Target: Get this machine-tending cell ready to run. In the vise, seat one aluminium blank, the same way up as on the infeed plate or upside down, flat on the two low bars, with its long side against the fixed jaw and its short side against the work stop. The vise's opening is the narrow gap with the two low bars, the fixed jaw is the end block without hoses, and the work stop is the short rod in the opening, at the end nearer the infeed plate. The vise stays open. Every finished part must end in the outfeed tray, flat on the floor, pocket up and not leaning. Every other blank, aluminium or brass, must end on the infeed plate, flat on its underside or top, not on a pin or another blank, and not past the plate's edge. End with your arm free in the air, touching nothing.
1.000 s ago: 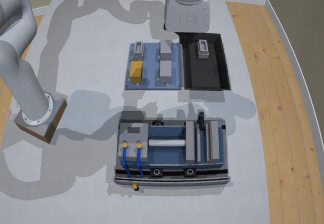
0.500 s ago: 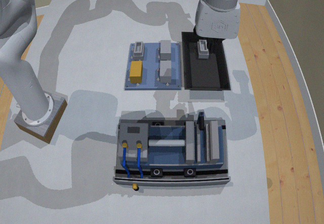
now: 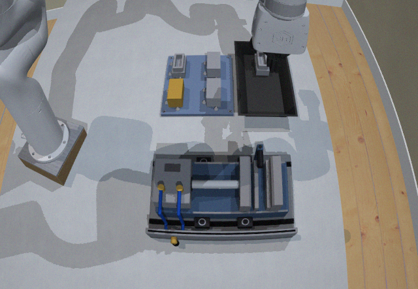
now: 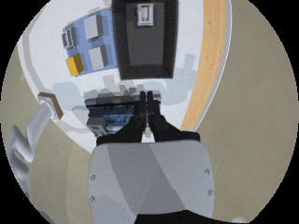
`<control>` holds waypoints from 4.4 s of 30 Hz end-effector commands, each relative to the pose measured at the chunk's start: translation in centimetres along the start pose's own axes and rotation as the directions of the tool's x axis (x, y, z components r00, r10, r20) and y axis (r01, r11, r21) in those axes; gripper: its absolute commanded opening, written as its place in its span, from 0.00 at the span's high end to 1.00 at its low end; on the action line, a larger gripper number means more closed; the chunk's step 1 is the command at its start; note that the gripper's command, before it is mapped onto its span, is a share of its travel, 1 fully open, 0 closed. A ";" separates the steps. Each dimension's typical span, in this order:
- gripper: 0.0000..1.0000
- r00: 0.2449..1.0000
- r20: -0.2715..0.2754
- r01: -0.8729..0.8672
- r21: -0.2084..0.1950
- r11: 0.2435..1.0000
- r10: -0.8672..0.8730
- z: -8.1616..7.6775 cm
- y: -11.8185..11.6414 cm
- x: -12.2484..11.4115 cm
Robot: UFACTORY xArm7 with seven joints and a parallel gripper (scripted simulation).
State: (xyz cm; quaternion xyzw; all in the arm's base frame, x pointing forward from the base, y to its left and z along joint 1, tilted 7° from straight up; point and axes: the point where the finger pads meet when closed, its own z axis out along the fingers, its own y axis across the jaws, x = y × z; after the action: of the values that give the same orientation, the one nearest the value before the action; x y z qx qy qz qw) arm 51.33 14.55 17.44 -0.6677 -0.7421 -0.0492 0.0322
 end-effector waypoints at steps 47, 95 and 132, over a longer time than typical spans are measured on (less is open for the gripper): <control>1.00 1.000 0.000 0.000 -0.005 1.000 0.000 5.2 0.2 0.0; 1.00 1.000 0.000 0.000 -0.005 1.000 0.000 4.0 0.2 0.0; 1.00 1.000 0.000 0.000 -0.005 1.000 0.000 -1.3 0.3 -0.7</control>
State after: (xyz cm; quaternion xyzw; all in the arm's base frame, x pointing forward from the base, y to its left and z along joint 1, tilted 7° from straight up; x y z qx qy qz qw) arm 51.36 14.43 18.53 -0.6674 -0.7424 -0.0492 0.0323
